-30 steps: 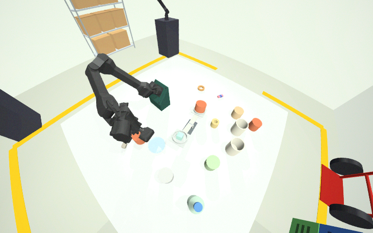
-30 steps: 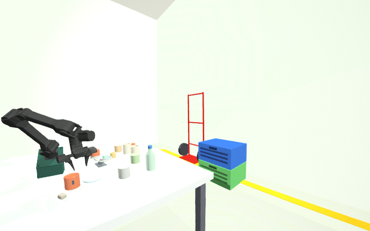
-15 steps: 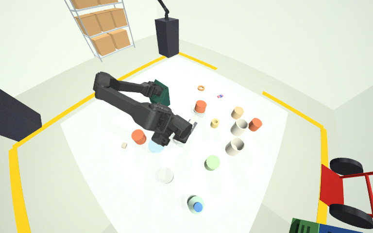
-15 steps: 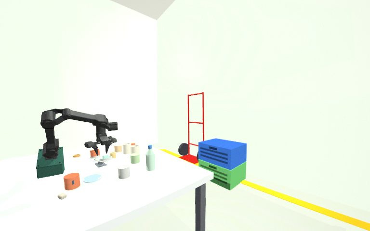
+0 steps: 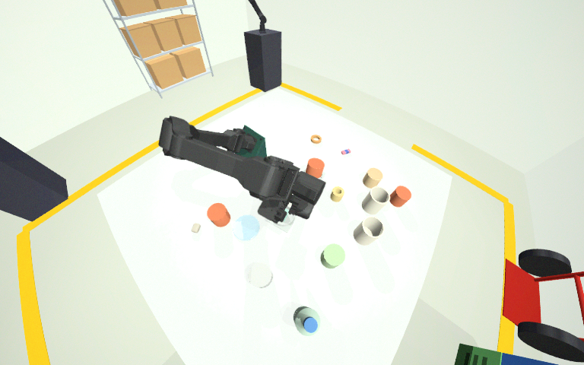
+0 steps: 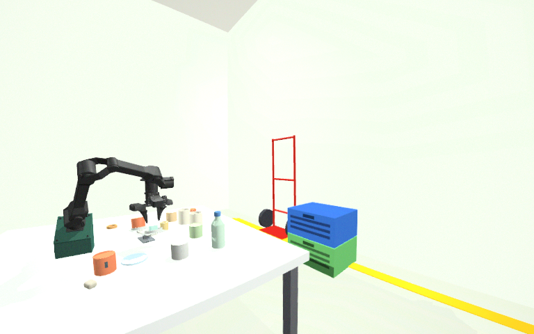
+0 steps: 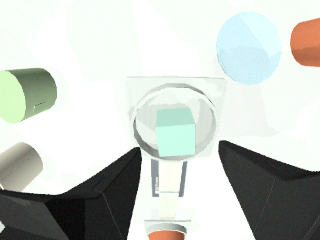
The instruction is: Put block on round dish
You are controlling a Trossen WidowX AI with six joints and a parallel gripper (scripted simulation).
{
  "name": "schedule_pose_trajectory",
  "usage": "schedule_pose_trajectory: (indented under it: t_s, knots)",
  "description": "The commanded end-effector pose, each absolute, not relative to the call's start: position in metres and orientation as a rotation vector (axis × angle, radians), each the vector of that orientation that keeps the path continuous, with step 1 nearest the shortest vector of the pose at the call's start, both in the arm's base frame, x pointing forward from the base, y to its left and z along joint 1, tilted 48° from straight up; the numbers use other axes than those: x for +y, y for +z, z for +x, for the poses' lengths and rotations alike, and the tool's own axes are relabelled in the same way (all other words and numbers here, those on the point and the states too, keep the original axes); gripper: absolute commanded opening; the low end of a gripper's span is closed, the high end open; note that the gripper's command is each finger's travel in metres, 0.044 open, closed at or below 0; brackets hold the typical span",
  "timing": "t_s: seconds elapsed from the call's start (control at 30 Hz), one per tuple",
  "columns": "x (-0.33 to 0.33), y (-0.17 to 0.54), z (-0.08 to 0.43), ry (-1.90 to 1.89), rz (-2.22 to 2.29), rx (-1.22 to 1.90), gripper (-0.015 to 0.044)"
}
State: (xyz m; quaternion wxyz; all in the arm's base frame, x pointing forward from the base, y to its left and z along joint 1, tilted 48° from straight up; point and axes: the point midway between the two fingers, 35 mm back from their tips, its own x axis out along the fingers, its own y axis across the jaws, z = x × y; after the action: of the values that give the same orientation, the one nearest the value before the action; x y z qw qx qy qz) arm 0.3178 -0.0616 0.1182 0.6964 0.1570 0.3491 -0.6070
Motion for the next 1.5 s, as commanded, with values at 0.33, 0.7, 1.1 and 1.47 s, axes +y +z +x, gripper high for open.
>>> schedule_pose_trajectory:
  t_s: [0.33,0.7,1.1,1.47]
  knots:
    - [-0.077,0.102,0.319,-1.353,0.339,0.781,0.0260]
    - [-0.090,0.091,0.319,-1.354,0.339,0.780,0.0260]
    - [-0.090,0.090,0.319,-1.354,0.339,0.779,0.0095]
    - [-0.063,0.113,0.322,-1.350,0.344,0.785,0.0000]
